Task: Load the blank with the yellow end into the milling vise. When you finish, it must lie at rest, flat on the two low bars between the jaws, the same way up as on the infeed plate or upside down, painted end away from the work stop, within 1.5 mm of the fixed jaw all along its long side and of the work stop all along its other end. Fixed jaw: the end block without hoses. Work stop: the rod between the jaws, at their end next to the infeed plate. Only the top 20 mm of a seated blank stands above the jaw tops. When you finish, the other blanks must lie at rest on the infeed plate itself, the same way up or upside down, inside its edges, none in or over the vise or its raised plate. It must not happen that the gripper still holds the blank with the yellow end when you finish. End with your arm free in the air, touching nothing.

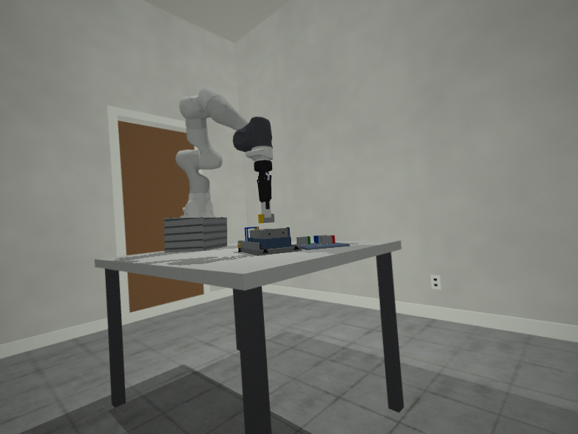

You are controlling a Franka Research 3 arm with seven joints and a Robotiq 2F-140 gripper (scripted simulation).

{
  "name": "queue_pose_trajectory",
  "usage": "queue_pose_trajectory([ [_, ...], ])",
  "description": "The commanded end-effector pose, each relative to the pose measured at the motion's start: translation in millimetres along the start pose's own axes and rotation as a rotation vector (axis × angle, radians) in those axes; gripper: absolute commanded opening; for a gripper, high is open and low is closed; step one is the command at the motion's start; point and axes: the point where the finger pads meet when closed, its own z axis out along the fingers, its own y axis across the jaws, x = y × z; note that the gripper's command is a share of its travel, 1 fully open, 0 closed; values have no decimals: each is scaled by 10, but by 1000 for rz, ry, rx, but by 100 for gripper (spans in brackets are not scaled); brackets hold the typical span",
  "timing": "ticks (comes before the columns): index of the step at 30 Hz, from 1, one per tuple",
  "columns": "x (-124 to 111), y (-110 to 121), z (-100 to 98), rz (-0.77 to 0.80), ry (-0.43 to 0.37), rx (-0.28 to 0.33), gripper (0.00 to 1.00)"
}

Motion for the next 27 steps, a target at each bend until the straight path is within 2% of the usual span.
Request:
queue_pose_trajectory([
  [1,-39,-10,-12,-36,-4,5,0],
  [27,-170,23,-16,-36,-4,5,0],
])
